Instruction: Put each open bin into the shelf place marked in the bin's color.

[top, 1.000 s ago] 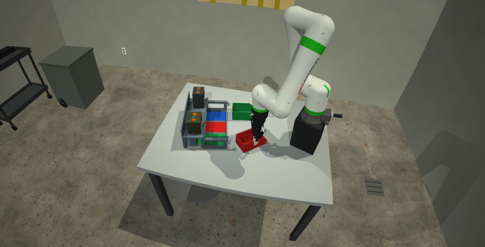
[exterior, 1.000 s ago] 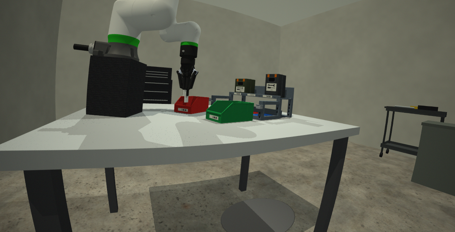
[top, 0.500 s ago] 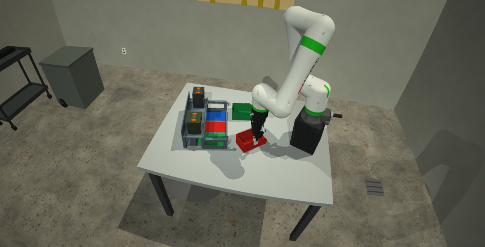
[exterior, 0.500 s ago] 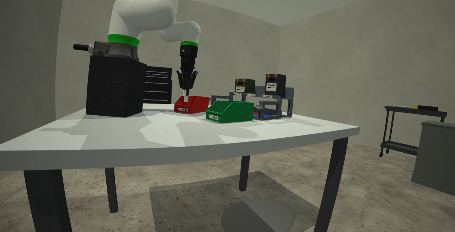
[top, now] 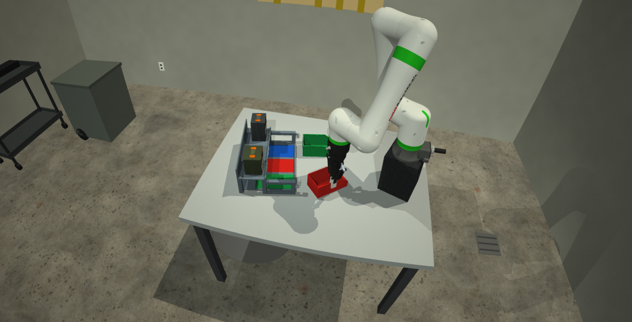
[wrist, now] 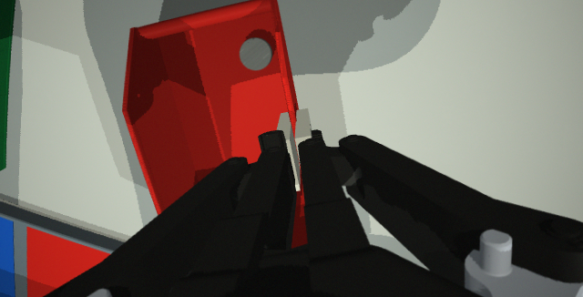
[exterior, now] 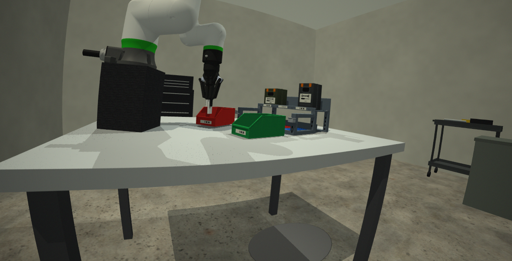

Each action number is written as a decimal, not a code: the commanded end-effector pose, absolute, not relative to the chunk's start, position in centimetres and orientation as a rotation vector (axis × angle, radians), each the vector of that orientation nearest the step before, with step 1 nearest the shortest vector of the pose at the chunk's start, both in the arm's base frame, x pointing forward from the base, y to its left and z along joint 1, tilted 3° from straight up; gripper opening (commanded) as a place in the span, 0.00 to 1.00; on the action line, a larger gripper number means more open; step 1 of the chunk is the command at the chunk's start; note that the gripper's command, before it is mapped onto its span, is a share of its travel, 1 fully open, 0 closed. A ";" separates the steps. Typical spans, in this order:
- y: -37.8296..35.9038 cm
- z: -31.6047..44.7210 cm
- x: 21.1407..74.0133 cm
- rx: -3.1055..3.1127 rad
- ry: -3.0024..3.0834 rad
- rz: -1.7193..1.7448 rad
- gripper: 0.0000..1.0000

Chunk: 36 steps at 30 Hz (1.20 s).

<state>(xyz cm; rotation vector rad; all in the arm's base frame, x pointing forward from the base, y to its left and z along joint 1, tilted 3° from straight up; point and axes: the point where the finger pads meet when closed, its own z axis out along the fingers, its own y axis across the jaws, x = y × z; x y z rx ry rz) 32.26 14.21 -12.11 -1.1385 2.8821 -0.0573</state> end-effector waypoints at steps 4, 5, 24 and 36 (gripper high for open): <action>14.2 -11.7 32.3 -1.138 2.882 -0.057 0.00; 14.2 -11.7 32.3 -1.138 2.882 -0.057 0.00; 14.3 -10.1 32.2 -1.138 2.882 -0.057 0.00; 14.3 -8.9 32.1 -1.138 2.882 -0.057 0.00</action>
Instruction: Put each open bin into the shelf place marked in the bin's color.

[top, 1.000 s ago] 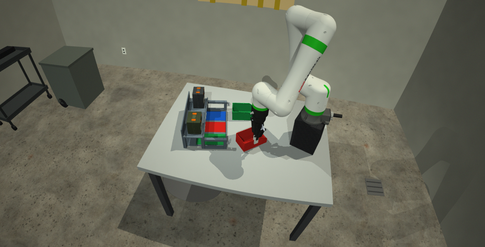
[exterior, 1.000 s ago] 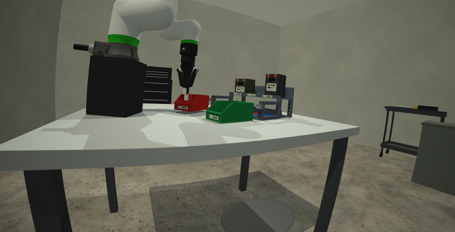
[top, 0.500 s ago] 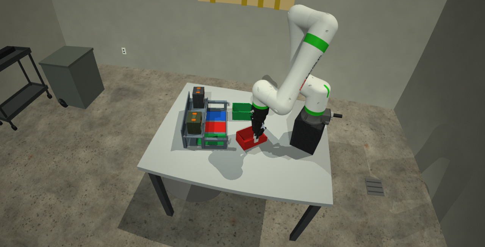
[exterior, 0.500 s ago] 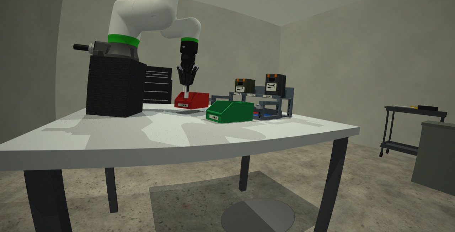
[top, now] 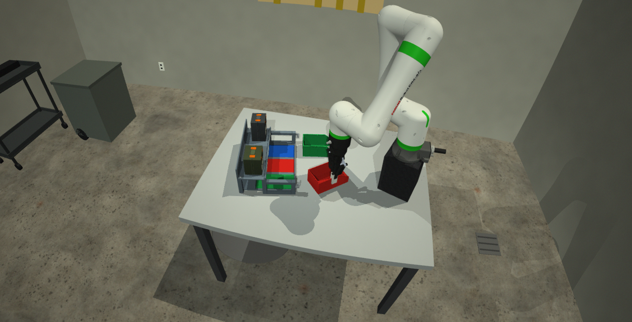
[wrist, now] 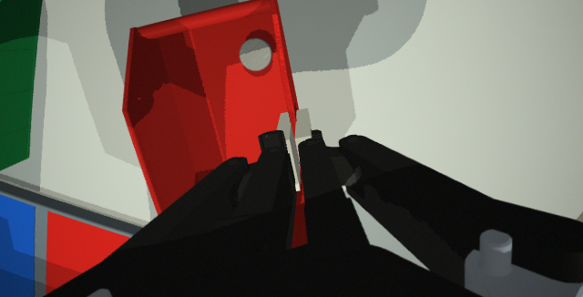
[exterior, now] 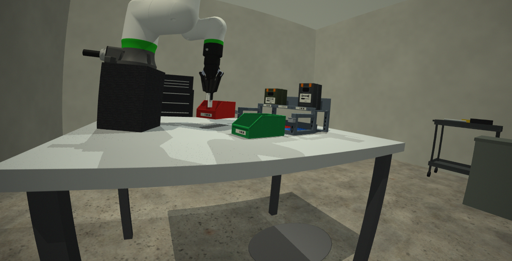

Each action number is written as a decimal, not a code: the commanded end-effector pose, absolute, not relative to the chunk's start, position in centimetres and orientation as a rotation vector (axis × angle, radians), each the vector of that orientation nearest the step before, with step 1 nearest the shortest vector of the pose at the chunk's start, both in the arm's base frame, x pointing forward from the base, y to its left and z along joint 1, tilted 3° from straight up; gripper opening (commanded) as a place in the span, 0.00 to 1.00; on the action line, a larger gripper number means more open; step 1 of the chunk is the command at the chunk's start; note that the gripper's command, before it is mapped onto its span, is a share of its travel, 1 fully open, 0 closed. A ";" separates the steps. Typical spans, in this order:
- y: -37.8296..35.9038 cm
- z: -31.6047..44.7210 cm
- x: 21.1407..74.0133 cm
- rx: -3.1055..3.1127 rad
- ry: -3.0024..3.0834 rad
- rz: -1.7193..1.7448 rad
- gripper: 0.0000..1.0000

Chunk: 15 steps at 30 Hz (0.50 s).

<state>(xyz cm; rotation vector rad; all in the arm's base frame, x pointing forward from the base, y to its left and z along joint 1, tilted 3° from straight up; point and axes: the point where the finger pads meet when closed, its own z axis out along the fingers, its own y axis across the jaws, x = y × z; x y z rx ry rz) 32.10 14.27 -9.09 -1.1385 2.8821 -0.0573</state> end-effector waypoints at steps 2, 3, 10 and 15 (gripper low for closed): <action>14.3 -8.6 32.1 -1.138 2.882 -0.057 0.00; 14.3 -8.5 32.1 -1.138 2.882 -0.057 0.00; 14.3 -7.9 32.1 -1.138 2.882 -0.057 0.00; 14.3 -7.3 32.0 -1.138 2.882 -0.057 0.00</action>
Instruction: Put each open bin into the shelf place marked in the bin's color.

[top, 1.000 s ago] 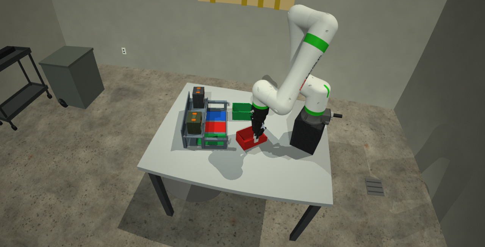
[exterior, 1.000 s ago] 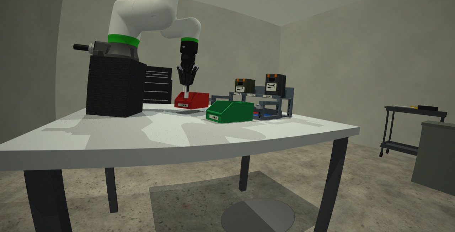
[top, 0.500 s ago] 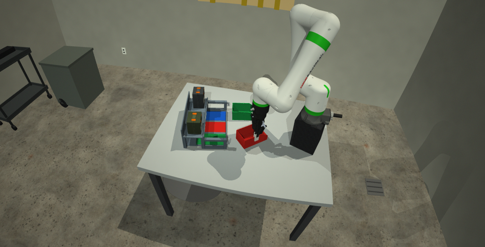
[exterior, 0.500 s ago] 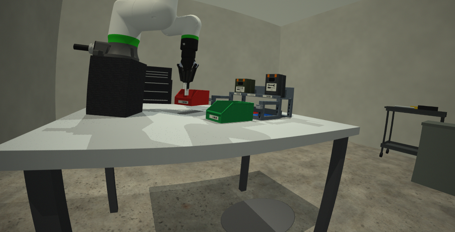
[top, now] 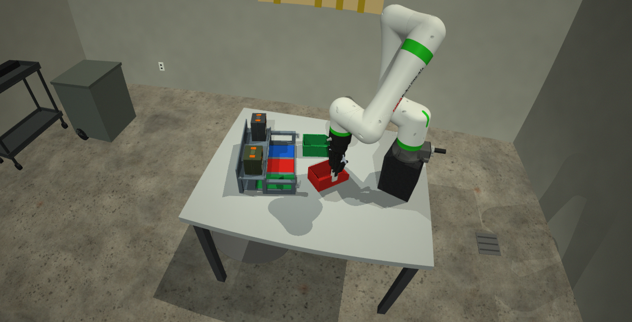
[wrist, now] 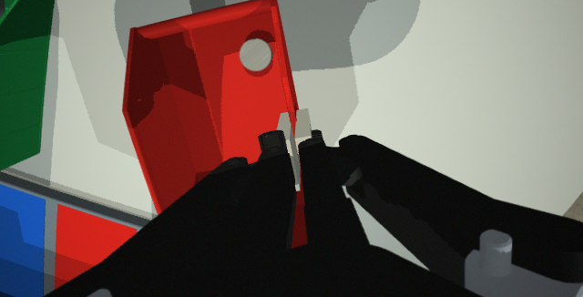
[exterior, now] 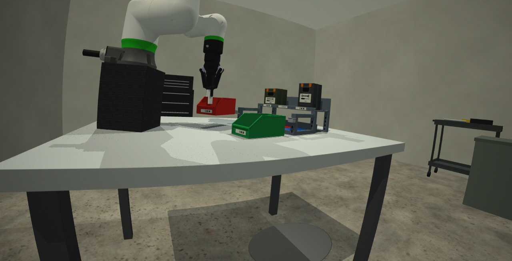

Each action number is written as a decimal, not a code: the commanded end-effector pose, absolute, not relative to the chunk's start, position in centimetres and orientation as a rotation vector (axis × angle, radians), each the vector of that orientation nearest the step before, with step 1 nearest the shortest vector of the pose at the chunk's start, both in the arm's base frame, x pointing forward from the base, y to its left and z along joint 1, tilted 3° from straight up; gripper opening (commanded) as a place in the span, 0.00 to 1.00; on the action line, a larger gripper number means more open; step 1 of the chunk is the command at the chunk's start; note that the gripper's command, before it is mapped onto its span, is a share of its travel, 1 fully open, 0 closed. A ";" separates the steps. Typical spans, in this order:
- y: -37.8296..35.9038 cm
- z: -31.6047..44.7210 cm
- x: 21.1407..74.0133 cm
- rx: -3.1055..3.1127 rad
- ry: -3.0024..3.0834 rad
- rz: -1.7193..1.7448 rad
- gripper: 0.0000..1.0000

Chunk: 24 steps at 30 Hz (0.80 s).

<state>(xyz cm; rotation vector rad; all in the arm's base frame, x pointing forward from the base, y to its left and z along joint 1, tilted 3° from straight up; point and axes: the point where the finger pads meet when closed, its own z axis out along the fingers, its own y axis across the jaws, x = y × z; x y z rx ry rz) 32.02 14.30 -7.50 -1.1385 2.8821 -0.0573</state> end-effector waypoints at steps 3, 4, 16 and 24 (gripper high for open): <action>14.3 -6.9 32.0 -1.138 2.882 -0.057 0.00; 14.3 -6.8 32.0 -1.138 2.882 -0.057 0.00; 14.3 -5.8 31.9 -1.138 2.882 -0.057 0.00; 14.3 -5.1 31.9 -1.138 2.882 -0.057 0.00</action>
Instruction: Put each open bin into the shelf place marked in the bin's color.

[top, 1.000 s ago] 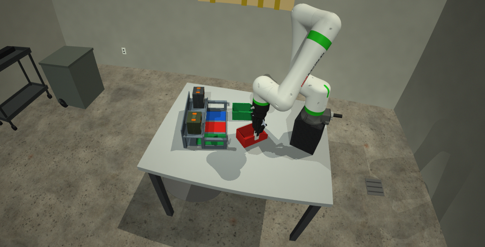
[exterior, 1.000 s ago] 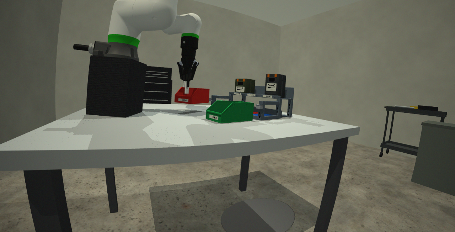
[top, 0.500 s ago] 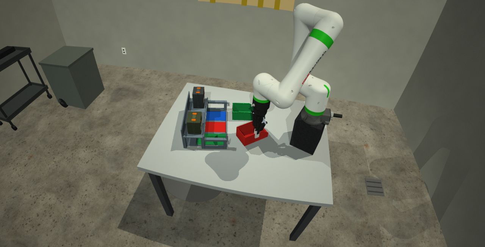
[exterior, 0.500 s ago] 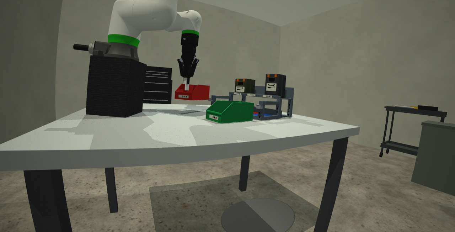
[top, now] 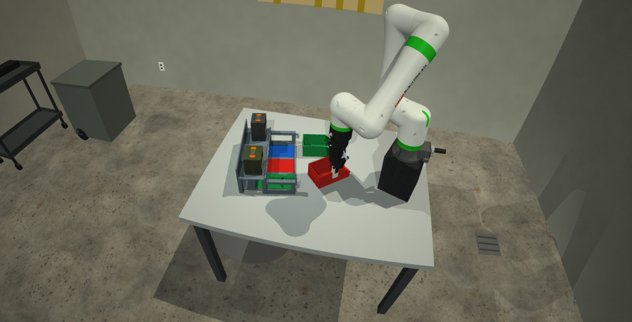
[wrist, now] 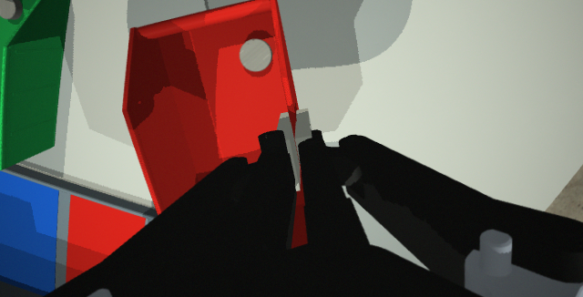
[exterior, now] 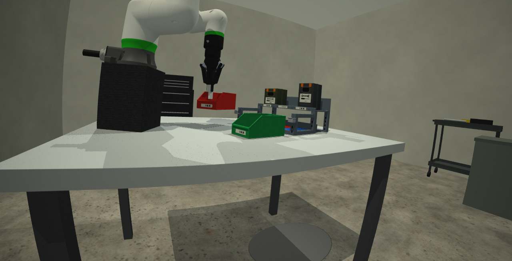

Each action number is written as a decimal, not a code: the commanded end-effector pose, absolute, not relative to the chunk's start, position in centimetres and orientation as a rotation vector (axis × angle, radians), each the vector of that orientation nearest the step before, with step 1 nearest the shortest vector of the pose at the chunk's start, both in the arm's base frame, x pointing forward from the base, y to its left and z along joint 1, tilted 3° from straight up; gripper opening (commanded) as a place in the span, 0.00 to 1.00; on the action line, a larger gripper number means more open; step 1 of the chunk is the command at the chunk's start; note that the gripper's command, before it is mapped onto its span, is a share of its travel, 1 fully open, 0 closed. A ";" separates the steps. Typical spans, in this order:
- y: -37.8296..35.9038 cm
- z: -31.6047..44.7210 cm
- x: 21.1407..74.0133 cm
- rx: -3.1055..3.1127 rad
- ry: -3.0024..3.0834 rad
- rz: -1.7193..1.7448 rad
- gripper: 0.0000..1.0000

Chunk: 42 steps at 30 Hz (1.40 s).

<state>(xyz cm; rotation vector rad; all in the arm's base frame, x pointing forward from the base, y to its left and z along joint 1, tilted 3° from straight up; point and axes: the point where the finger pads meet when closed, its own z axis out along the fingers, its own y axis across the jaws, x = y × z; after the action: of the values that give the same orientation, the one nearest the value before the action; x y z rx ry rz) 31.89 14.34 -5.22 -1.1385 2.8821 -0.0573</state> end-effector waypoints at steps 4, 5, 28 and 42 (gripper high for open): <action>14.4 -5.0 31.9 -1.138 2.882 -0.057 0.00; 14.4 -4.9 31.9 -1.138 2.882 -0.057 0.00; 14.4 -4.2 31.9 -1.138 2.882 -0.057 0.00; 14.4 -4.2 31.9 -1.138 2.882 -0.057 0.00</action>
<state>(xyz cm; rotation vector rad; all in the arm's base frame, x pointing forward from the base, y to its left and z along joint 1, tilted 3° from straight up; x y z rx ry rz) 31.84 14.36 -4.21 -1.1386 2.8821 -0.0574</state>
